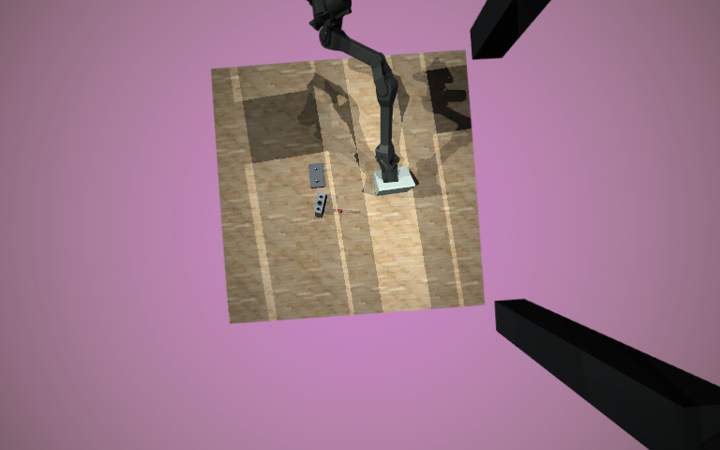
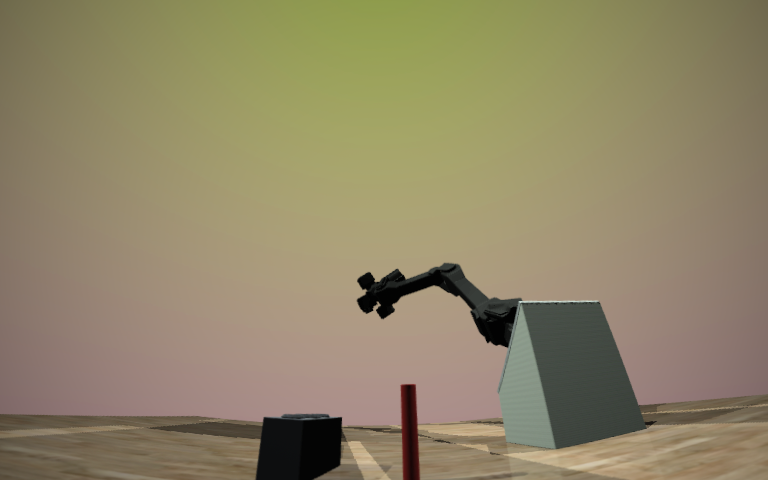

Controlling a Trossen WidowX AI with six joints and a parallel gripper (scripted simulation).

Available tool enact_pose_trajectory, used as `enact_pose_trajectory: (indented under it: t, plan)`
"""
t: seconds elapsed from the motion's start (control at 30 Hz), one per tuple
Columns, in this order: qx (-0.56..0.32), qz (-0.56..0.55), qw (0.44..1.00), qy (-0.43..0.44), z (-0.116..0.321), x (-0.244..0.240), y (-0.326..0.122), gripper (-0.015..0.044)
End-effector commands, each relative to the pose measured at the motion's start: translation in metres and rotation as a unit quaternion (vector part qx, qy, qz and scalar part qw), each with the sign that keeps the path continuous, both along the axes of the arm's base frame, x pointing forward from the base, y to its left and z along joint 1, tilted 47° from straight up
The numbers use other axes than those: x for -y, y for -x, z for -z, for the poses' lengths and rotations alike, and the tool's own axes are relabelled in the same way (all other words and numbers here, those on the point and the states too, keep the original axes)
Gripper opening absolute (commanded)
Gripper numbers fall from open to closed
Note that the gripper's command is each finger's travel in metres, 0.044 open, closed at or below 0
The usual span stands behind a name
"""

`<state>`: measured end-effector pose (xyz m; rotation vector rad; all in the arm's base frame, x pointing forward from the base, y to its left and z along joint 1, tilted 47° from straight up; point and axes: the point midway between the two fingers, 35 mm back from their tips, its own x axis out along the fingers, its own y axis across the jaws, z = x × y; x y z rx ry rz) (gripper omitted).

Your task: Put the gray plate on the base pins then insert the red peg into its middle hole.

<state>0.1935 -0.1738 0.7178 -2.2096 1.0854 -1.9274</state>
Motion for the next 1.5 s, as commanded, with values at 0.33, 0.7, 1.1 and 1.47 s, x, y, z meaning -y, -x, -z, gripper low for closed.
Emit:
enact_pose_trajectory:
  t: [0.33,0.7,1.1,1.47]
  plan:
    - [-0.049,-0.164,0.982,-0.075,0.048,0.009,-0.102,0.0440]
    - [-0.151,-0.337,0.891,-0.263,0.176,-0.007,-0.252,0.0440]
    - [-0.242,-0.402,0.744,-0.476,0.355,-0.080,-0.346,0.0440]
    - [-0.306,-0.338,0.616,-0.642,0.527,-0.166,-0.347,0.0440]
